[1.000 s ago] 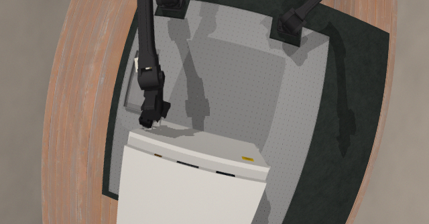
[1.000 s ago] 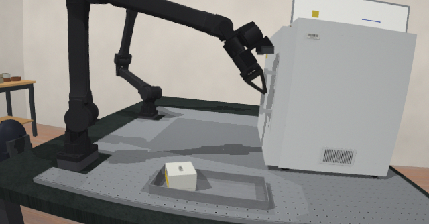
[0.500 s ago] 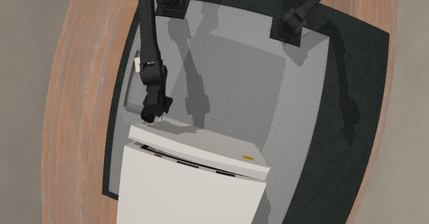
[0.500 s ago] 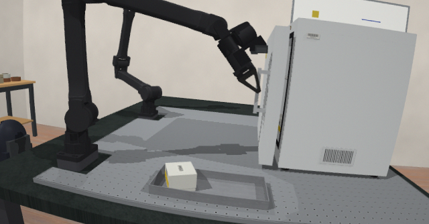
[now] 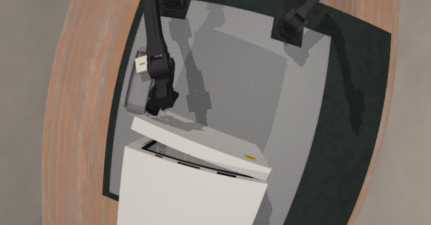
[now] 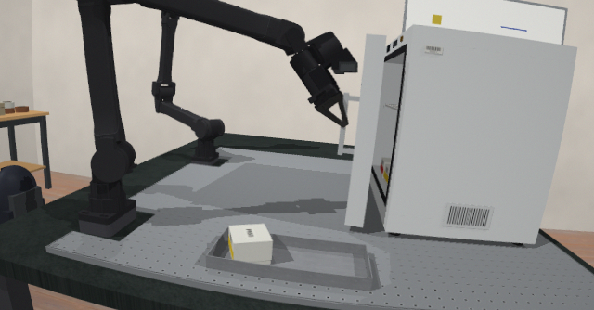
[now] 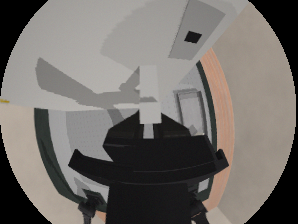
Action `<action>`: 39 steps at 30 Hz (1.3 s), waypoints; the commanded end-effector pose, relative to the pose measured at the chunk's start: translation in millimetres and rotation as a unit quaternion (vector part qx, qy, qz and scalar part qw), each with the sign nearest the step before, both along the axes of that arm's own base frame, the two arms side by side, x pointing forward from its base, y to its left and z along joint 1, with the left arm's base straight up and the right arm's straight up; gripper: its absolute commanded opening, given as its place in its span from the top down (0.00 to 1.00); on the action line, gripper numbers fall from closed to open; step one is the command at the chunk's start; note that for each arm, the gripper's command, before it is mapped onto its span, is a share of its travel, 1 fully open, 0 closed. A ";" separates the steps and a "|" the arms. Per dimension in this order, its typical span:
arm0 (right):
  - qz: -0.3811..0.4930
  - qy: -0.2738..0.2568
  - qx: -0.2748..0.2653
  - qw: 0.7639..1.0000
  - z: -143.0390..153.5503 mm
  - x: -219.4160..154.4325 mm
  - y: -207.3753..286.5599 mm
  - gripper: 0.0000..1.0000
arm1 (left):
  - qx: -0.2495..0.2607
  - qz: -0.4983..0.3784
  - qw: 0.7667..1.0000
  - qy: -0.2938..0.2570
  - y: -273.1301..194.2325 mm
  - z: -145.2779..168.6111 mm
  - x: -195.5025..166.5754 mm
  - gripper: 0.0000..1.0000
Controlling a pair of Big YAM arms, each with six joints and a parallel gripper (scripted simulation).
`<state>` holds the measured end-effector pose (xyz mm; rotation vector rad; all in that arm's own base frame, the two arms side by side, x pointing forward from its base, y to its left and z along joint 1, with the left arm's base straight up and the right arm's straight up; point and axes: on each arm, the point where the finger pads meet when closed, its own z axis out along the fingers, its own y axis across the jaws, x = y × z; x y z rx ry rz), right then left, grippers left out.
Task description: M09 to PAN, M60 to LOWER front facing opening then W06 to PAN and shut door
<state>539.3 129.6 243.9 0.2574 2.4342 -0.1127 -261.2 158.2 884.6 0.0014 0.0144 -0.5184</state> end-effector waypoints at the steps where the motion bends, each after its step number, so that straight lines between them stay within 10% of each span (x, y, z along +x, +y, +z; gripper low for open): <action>1: -0.025 -0.011 0.012 1.000 10.5 -9.9 6.7 1.00 | 0.001 -0.005 1.000 -0.002 6.2 -5.3 -24.2 1.00; 39: -0.119 -0.003 0.007 0.993 -0.6 -85.8 41.3 1.00 | 0.005 -0.006 1.000 0.006 4.8 -0.1 -18.1 1.00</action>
